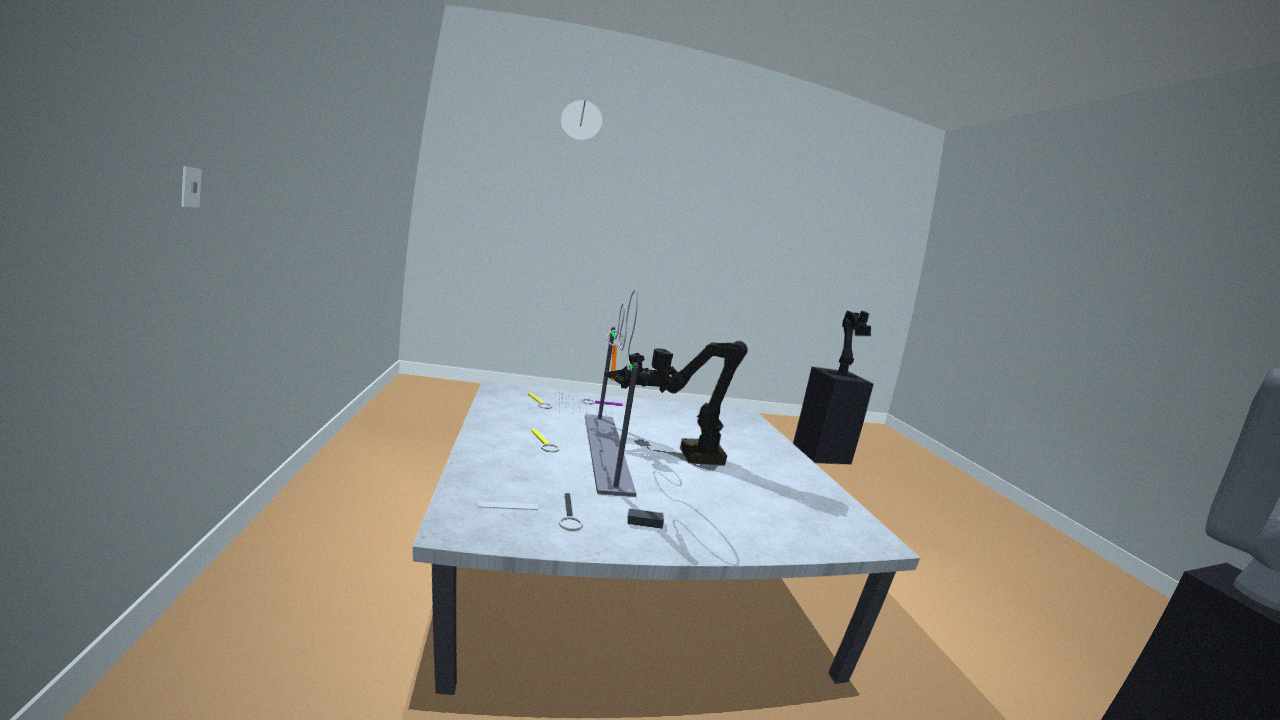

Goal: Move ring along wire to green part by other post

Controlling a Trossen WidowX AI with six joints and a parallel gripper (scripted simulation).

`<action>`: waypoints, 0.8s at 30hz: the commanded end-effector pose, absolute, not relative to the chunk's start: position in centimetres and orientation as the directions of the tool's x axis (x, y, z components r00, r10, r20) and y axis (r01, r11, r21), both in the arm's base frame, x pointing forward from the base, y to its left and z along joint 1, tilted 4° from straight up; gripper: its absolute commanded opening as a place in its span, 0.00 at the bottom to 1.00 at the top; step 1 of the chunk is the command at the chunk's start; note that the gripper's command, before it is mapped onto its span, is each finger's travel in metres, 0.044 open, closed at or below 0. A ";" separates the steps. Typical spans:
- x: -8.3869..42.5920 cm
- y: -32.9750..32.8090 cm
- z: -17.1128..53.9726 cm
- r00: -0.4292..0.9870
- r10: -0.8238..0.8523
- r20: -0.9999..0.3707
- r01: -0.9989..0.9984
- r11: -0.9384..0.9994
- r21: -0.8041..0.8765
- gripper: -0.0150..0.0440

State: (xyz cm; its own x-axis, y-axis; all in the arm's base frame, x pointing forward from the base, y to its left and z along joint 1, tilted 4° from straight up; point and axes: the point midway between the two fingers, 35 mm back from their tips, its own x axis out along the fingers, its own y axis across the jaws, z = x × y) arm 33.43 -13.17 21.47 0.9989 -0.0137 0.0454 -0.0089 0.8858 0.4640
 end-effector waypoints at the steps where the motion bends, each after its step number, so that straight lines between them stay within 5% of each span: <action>1: 32.9 -12.1 22.1 1.000 0.005 0.018 -0.013 0.851 0.525 0.00; 24: 29.5 -8.1 26.4 0.969 0.213 -0.125 -0.033 0.613 0.789 0.00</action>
State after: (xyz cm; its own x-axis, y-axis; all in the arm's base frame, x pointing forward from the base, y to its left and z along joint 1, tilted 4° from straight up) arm 30.06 -8.59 25.17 0.9761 0.1791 -0.1230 -0.0229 0.6478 0.7614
